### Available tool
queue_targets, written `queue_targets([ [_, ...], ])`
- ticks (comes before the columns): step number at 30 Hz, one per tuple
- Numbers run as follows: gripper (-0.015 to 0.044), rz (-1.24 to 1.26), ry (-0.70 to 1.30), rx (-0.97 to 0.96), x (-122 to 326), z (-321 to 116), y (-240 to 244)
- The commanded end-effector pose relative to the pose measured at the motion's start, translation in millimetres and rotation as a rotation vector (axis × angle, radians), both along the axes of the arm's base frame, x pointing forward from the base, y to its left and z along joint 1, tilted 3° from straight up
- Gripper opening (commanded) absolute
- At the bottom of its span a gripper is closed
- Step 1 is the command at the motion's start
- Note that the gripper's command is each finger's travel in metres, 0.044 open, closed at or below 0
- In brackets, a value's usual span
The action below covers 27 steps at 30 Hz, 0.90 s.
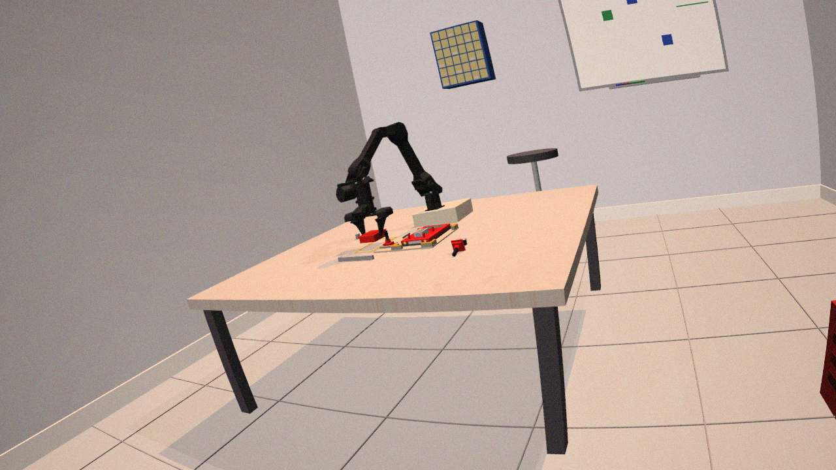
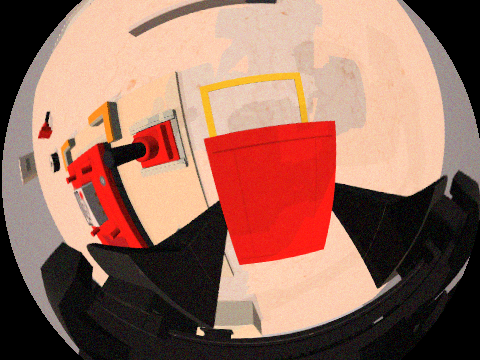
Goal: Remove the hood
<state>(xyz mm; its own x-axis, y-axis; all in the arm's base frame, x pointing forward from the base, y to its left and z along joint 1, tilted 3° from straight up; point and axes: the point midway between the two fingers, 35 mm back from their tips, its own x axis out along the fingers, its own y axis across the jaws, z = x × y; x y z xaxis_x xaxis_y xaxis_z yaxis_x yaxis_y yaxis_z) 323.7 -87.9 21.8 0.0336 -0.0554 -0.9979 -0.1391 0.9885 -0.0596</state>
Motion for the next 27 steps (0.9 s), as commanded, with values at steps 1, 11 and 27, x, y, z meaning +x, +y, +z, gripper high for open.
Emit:
queue_targets([
  [1,0.0,0.004,0.01,0.0,-2.4,-4.1,0.2],
  [11,0.0,0.004,0.01,0.0,-2.2,-6.7,0.0],
  [27,0.0,0.004,0.01,0.0,-2.1,-14.6,-0.5],
])
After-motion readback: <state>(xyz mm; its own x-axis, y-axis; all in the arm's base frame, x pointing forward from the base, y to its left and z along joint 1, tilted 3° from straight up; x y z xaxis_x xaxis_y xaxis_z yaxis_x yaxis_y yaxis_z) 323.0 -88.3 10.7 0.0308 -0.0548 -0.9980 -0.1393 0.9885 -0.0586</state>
